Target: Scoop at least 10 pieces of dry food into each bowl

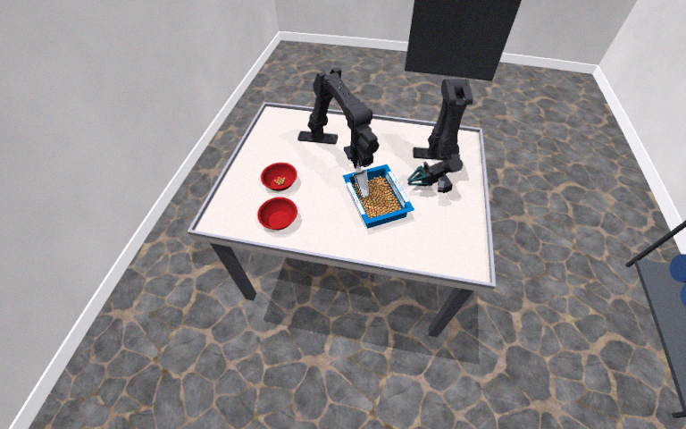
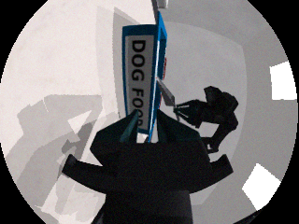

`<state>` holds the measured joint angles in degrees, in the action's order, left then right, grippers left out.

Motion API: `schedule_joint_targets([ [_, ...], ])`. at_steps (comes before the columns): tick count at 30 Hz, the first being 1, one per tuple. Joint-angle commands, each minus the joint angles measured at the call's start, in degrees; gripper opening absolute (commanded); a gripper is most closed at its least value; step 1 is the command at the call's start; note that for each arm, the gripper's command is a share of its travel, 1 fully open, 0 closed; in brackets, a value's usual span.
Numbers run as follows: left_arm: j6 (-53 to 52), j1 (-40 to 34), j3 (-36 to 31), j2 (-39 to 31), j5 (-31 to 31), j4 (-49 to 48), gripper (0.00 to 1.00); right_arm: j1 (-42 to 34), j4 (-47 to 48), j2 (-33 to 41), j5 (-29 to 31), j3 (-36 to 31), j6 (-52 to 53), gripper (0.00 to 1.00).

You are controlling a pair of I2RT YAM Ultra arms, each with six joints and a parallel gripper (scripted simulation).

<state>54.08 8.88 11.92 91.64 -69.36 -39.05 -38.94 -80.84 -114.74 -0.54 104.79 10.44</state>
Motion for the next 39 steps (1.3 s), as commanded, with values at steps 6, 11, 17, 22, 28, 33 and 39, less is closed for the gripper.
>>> schedule_joint_targets([
  [6,2.5,-1.7,-1.2,1.4,1.0,-5.1,0.26,0.5,0.0,1.6,0.1,2.4,0.2,0.00],
  [11,3.8,-2.6,0.0,2.3,1.8,-7.7,0.26,0.5,0.0,1.6,0.1,2.4,0.2,0.00],
  [17,4.8,-3.4,-0.7,3.1,2.4,-9.6,0.26,0.5,0.0,1.6,0.1,2.4,0.2,0.00],
  [22,6.1,-4.4,-0.4,4.0,3.1,-12.0,0.26,0.5,0.0,1.6,0.1,2.4,0.2,0.00],
  [28,7.8,-5.6,0.4,5.3,4.2,-14.9,0.26,0.5,0.0,1.6,0.1,2.4,0.2,0.00],
  [33,8.7,-6.2,1.0,6.0,4.7,-16.6,0.26,0.5,0.0,1.6,0.1,2.4,0.2,0.00],
  [39,10.1,-7.4,1.5,7.2,5.7,-19.1,0.26,0.5,0.0,1.6,0.1,2.4,0.2,0.00],
])
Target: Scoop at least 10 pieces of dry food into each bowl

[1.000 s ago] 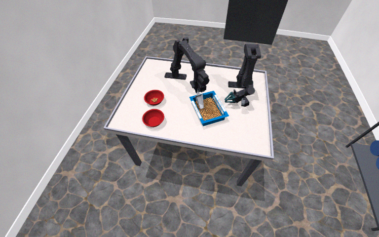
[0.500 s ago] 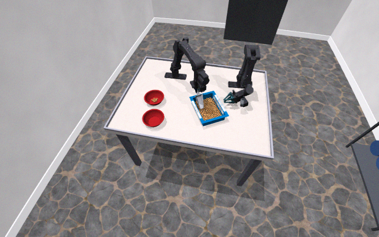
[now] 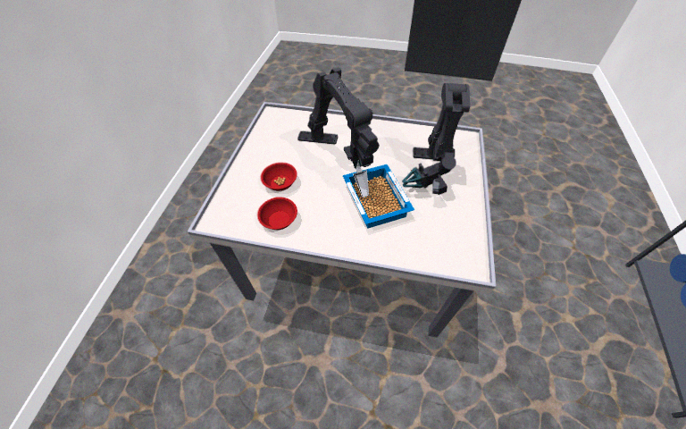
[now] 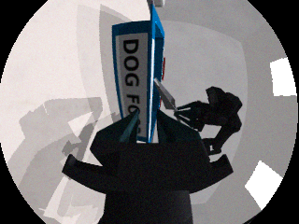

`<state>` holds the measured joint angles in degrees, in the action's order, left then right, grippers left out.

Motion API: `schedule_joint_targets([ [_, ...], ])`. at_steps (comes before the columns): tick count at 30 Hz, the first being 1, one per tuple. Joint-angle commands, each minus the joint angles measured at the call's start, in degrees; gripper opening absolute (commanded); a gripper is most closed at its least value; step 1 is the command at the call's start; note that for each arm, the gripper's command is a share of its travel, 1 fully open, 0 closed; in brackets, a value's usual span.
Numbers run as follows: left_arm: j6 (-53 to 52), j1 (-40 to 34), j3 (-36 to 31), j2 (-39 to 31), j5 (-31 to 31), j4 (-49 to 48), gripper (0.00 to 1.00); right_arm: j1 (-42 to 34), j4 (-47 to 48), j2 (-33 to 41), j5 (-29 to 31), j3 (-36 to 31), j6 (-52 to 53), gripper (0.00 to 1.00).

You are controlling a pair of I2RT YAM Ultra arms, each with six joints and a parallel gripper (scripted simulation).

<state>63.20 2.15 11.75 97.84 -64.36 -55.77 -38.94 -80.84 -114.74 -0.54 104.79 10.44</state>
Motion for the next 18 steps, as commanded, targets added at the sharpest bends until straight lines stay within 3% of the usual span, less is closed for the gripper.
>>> schedule_joint_targets([
  [1,1.2,-0.9,1.5,1.2,1.0,-2.9,0.26,0.5,0.0,1.6,0.1,2.4,0.2,0.00],
  [18,5.4,-5.2,2.3,5.5,4.8,-10.2,0.26,0.5,0.0,1.6,0.1,2.4,0.2,0.00],
])
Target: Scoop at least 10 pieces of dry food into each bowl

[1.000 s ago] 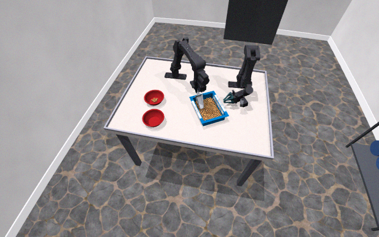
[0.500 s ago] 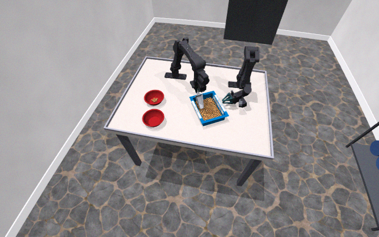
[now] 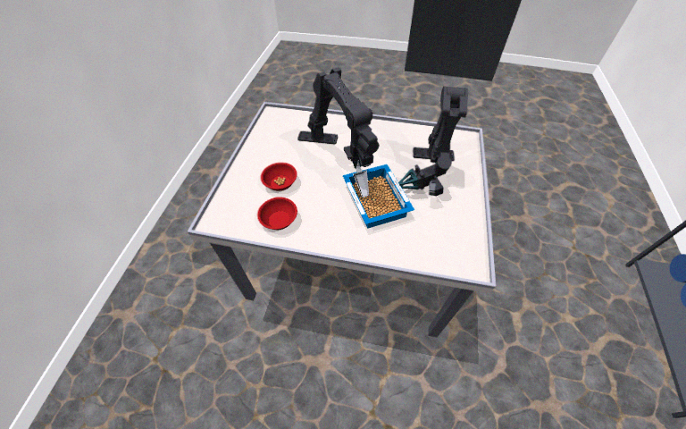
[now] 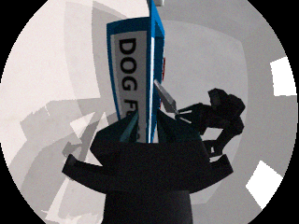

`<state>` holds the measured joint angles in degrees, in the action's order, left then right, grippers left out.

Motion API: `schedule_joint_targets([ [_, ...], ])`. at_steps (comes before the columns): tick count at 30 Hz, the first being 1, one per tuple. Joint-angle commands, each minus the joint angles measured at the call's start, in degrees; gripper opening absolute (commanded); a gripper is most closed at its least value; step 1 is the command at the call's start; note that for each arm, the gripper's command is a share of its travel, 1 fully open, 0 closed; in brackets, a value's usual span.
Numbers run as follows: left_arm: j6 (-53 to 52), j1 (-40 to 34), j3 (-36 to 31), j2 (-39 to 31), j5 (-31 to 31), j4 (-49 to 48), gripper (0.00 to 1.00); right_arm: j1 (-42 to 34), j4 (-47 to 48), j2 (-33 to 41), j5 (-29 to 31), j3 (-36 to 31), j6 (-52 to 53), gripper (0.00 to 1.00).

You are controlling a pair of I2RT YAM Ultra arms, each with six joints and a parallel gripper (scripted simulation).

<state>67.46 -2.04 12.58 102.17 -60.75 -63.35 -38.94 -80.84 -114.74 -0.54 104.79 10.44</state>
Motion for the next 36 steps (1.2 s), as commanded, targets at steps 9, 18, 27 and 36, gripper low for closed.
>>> schedule_joint_targets([
  [9,2.9,-2.9,2.2,3.2,3.1,-5.7,0.26,0.5,0.0,1.6,0.1,2.4,0.2,0.00],
  [18,3.8,-4.2,2.3,5.0,4.2,-7.4,0.26,0.5,0.0,1.6,0.1,2.4,0.2,0.00],
  [27,3.4,-3.5,2.4,2.9,3.9,-6.7,0.26,-1.6,3.4,5.3,1.1,-4.0,1.5,0.00],
  [36,3.4,-3.5,2.4,2.9,3.9,-6.7,0.26,-2.9,6.1,9.8,2.1,-7.5,2.8,0.00],
])
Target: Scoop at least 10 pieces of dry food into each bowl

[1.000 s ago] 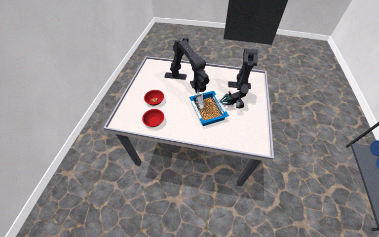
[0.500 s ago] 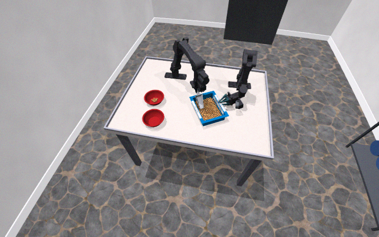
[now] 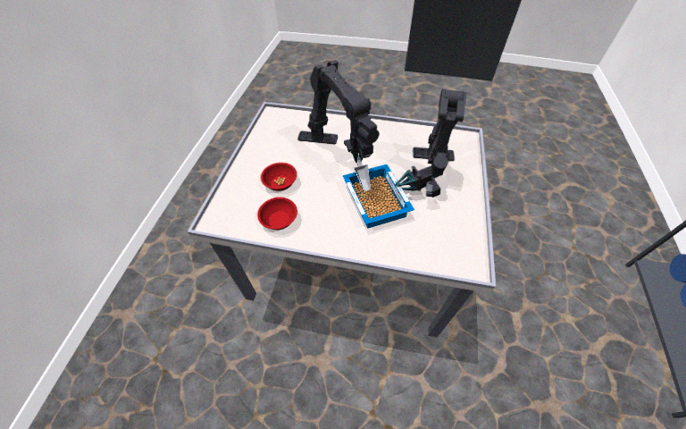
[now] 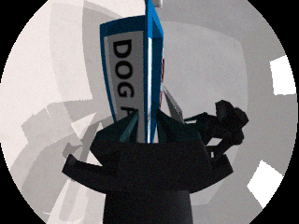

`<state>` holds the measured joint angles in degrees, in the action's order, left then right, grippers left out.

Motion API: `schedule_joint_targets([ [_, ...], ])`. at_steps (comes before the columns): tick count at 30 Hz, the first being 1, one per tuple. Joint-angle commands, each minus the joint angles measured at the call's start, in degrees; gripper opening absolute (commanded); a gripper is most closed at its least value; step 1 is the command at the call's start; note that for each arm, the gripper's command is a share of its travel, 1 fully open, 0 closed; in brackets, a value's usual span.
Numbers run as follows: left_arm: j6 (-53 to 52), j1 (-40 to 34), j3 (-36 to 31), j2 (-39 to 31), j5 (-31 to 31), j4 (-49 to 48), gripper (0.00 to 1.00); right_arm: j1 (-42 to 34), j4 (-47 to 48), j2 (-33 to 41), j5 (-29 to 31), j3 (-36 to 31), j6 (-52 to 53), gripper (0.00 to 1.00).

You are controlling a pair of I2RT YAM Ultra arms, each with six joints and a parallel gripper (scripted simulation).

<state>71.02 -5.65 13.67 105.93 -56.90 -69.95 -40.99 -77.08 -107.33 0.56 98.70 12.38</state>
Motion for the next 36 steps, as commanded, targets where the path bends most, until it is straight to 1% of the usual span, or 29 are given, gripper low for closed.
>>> schedule_joint_targets([
  [1,-0.2,0.1,1.3,-0.8,0.1,-0.1,0.26,-1.0,2.7,2.9,1.1,-1.8,1.0,0.00],
  [5,-0.2,0.1,1.3,-0.8,0.1,-0.1,0.26,-1.2,2.4,3.3,1.0,-1.5,0.9,0.00],
  [8,-0.2,0.1,1.3,-0.8,0.1,-0.1,0.26,-1.8,3.8,5.1,1.7,-3.7,1.7,0.00],
  [19,-0.2,0.1,1.3,-0.8,0.1,-0.1,0.26,-3.6,6.6,10.0,3.2,-7.1,3.4,0.00],
  [22,-0.2,0.1,1.3,-0.8,0.1,-0.1,0.26,-3.6,6.1,10.0,2.9,-6.2,3.1,0.00],
  [23,-0.2,0.1,1.3,-0.8,0.1,-0.1,0.26,-3.9,7.0,10.7,3.5,-7.7,3.7,0.00],
  [29,-0.2,0.1,1.3,-0.8,0.1,-0.1,0.26,-5.0,8.3,13.2,4.4,-9.1,4.6,0.00],
  [31,-0.2,0.1,1.3,-0.8,0.1,-0.1,0.26,-4.4,7.6,13.1,4.1,-6.2,4.1,0.00],
  [32,-0.2,0.1,1.3,-0.8,0.1,-0.1,0.26,-3.5,7.8,13.2,4.1,-6.1,3.7,0.00],
  [33,-0.2,0.1,1.3,-0.8,0.1,-0.1,0.26,-3.3,8.1,12.7,4.1,-9.0,3.7,0.00],
  [34,-0.2,0.1,1.3,-0.8,0.1,-0.1,0.26,-4.3,8.3,13.0,4.1,-10.3,3.9,0.00],
  [36,-0.2,0.1,1.3,-0.8,0.1,-0.1,0.26,-4.9,8.5,13.3,4.1,-9.1,4.1,0.00],
])
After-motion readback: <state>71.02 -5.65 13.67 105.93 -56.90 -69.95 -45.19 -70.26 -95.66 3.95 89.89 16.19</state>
